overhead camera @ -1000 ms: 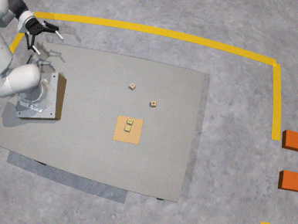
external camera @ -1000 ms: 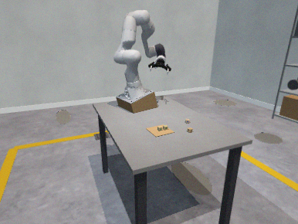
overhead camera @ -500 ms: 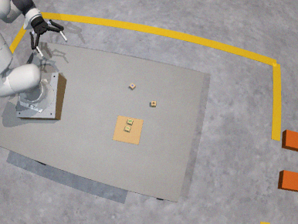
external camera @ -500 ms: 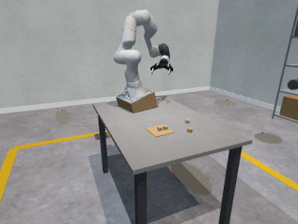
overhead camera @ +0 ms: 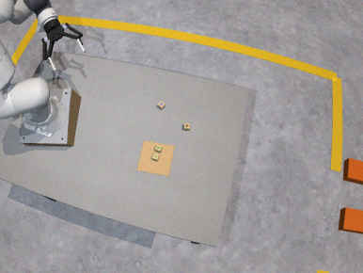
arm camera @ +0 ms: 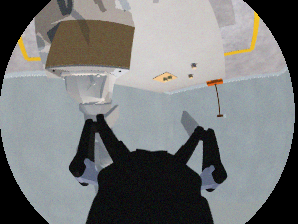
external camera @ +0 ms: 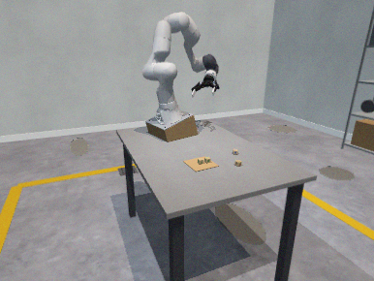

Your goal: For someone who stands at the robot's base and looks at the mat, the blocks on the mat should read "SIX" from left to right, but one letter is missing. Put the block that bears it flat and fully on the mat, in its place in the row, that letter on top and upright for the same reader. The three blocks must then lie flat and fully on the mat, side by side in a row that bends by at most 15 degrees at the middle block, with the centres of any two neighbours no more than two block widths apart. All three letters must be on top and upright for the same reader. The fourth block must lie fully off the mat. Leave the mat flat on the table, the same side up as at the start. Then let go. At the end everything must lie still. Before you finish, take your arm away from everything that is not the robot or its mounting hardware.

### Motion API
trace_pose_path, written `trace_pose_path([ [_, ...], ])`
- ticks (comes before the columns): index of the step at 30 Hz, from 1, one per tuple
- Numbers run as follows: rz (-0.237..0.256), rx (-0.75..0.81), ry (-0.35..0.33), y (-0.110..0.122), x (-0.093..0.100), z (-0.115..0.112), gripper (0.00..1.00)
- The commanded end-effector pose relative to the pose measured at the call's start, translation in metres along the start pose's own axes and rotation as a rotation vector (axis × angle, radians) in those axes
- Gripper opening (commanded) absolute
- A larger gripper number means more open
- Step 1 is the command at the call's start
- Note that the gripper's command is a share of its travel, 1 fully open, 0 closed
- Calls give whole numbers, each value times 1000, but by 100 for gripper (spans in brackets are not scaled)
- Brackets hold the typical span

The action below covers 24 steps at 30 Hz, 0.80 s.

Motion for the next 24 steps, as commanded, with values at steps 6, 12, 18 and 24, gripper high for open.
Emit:
trace_pose_path([
  [6,51,-211,50,9,-3,9,100],
  [12,90,-305,72,16,-6,12,100],
  [18,128,-394,90,23,-10,15,100],
  [24,170,-489,106,30,-13,18,100],
])
Point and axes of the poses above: the point where the finger pads meet when closed, its own x axis back along the fingers, its own y axis across the jaws, z = x × y, the point moved 5 cm from there along x, back along the fingers, and after that the axes turned 13 degrees about x, right-handed, at the moved point
